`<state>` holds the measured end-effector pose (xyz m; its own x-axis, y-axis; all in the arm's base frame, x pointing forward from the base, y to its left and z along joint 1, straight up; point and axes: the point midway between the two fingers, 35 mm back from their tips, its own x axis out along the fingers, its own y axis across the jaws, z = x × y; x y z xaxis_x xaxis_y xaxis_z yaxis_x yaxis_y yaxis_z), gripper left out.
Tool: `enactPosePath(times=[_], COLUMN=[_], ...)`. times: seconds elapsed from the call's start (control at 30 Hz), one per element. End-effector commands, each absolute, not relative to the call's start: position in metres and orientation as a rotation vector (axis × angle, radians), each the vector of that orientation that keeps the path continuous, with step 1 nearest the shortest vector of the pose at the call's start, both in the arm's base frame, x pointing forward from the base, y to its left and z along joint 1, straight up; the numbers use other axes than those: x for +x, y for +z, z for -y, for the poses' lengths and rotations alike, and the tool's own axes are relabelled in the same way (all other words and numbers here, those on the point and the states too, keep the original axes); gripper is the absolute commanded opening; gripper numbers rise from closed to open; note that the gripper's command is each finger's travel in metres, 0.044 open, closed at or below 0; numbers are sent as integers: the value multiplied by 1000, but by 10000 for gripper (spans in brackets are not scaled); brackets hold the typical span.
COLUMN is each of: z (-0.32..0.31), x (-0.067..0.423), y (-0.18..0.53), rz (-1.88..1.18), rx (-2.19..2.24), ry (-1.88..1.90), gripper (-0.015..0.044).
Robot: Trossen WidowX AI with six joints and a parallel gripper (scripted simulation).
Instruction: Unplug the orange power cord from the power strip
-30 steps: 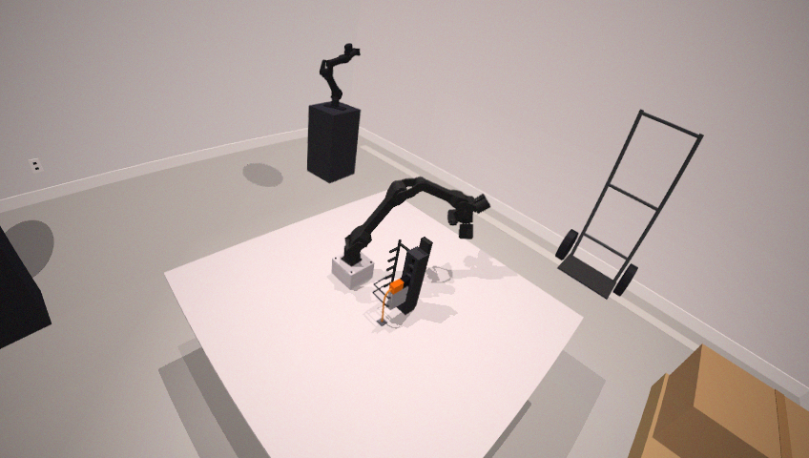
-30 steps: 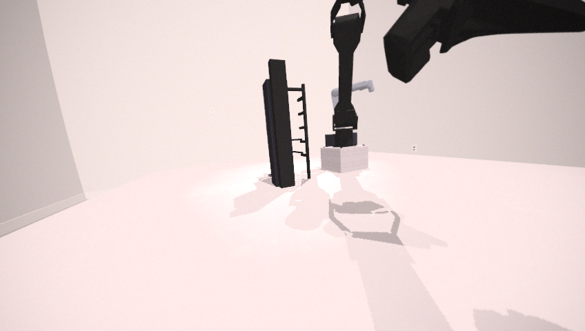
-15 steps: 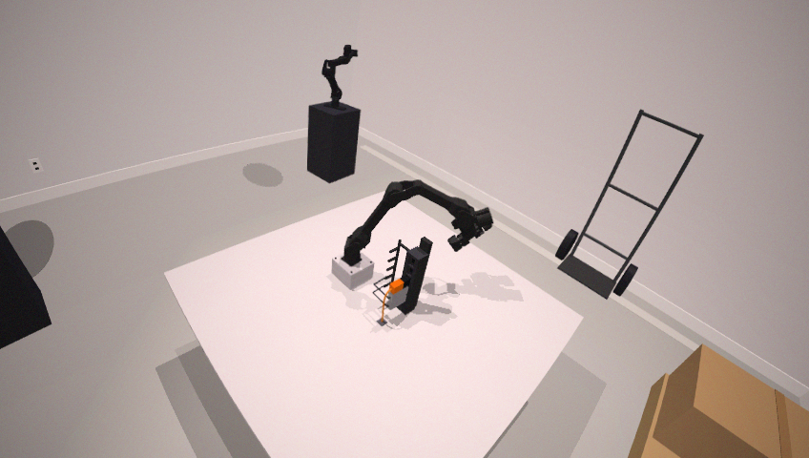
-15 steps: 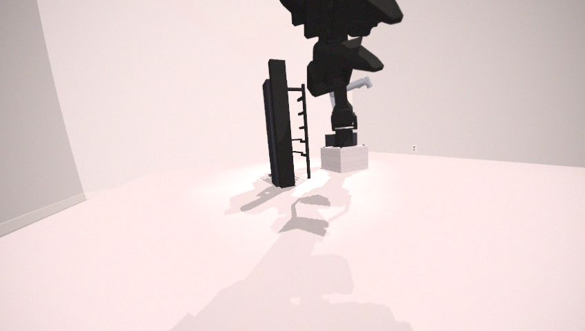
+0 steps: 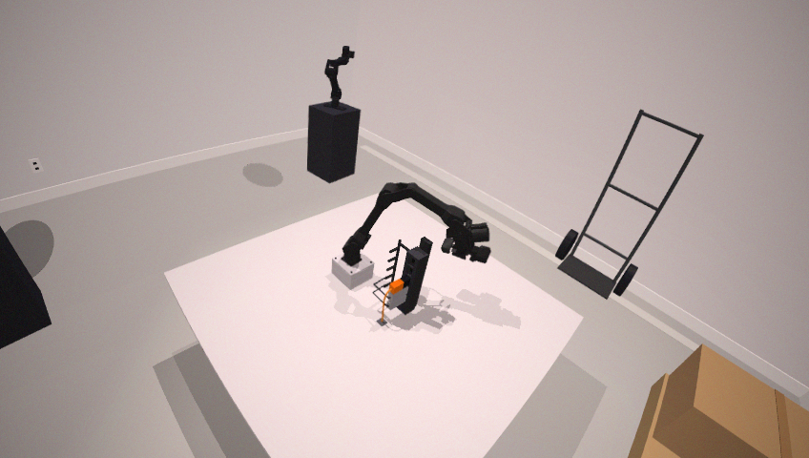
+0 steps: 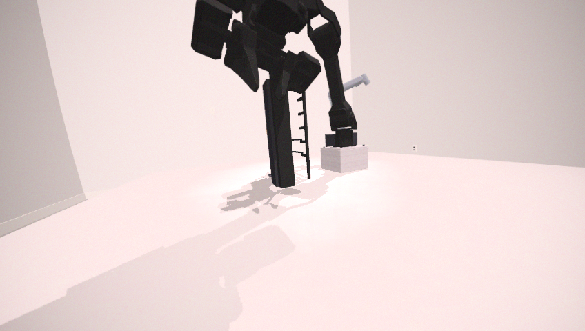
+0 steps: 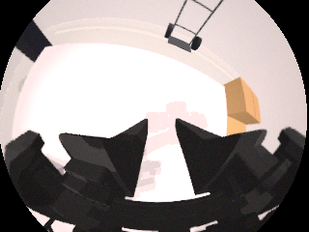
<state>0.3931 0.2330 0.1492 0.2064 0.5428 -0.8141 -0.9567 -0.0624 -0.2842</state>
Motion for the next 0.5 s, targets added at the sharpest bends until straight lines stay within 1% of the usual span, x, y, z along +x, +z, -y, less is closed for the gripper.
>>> enactPosePath(times=[0.0, 0.23, 0.47], z=[-160, -102, -45], x=[403, 403, 396], y=[142, 139, 141], rz=[-911, -1120, -1230], rx=[-621, -297, 8], ry=[983, 661, 303], gripper=[160, 160, 160])
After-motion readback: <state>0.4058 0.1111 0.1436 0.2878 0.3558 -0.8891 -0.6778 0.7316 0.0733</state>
